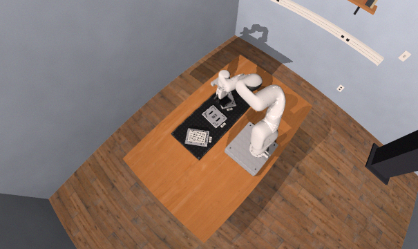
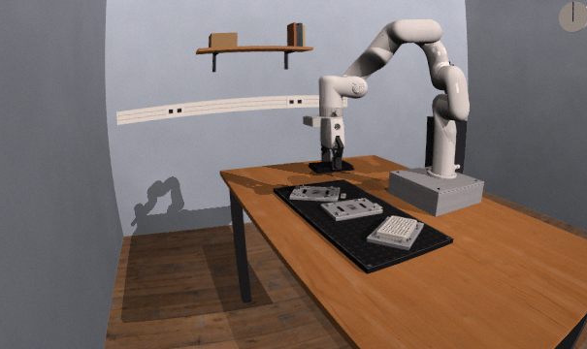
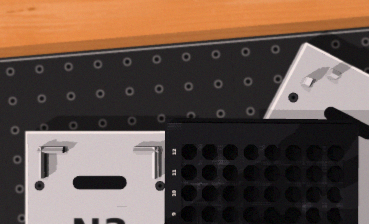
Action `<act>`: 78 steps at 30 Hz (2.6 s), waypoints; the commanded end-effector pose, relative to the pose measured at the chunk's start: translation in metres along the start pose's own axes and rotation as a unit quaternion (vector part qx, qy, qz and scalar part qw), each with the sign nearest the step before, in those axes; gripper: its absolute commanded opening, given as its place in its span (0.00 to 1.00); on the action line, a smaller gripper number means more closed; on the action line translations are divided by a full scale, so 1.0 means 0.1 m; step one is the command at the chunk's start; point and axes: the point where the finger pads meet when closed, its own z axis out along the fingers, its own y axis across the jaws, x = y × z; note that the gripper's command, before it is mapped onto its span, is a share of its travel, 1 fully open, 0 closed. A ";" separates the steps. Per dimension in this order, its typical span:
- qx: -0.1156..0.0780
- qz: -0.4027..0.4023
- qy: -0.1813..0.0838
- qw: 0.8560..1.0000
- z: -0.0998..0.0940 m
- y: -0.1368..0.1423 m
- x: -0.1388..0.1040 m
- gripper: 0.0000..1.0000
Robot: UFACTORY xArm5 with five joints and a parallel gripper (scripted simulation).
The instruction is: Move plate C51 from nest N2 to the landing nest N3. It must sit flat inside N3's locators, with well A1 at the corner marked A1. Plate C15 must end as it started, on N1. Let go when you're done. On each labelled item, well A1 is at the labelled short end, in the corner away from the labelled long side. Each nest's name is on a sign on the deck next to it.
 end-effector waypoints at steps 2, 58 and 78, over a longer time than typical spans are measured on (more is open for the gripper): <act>-0.003 -0.005 0.002 1.000 -0.02 -0.18 -0.04 0.00; -0.002 -0.005 0.002 1.000 0.19 -1.03 -0.30 0.00; -0.002 -0.005 0.002 1.000 0.49 -1.03 -0.29 0.00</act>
